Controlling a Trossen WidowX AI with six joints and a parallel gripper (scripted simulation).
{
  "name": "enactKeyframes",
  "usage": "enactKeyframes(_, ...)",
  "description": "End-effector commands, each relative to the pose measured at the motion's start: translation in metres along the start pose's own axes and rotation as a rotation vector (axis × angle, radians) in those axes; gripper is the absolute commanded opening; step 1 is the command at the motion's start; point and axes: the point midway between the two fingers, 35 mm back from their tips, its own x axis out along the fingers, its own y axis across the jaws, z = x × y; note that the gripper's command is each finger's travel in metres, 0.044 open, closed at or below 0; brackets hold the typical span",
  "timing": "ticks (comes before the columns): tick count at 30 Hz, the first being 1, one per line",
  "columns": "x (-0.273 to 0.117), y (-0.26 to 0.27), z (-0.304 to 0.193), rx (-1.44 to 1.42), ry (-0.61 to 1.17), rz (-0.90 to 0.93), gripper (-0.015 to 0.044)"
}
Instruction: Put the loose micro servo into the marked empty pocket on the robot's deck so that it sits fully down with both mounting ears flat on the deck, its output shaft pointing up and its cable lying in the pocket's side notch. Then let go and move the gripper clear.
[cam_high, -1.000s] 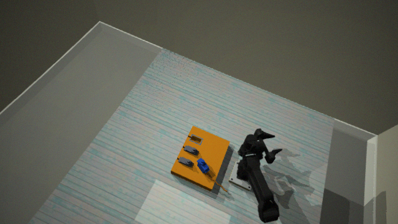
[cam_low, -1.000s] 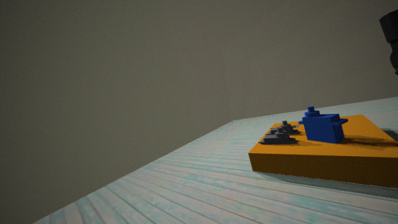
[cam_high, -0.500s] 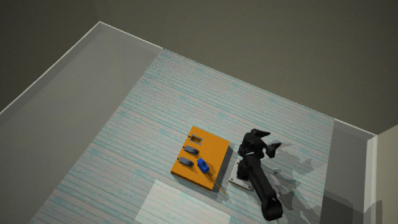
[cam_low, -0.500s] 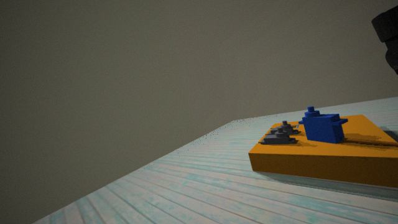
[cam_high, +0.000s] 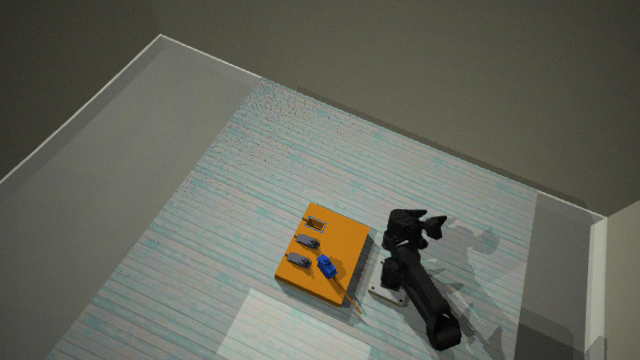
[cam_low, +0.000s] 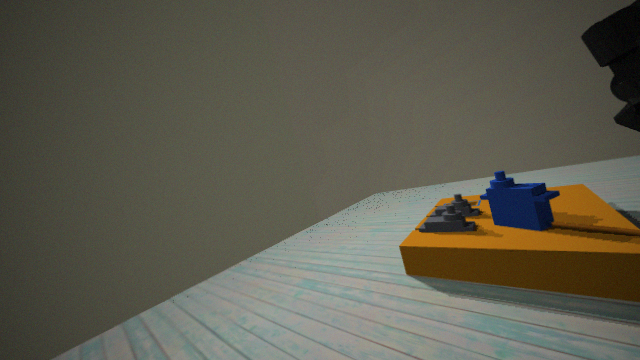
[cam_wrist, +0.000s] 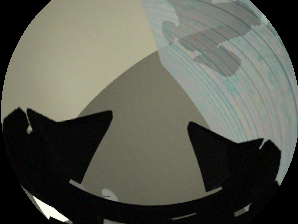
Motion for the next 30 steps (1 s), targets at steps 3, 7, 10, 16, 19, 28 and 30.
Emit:
enactKeyframes(3, -0.003, -0.007, -0.012, -0.160, 0.042, -0.059, 0.0440)
enactKeyframes(7, -0.006, -0.013, -0.019, -0.286, 0.077, -0.097, 0.0440)
enactKeyframes(10, -0.008, -0.017, -0.025, -0.381, 0.107, -0.124, 0.0440)
enactKeyframes(16, -0.014, -0.026, -0.035, -0.571, 0.171, -0.172, 0.0440)
enactKeyframes(19, -0.017, -0.030, -0.040, -0.666, 0.207, -0.193, 0.0440)
enactKeyframes(28, -0.029, -0.044, -0.055, -0.936, 0.327, -0.250, 0.0440)
enactKeyframes(30, -0.032, -0.046, -0.058, -0.996, 0.354, -0.258, 0.0440)
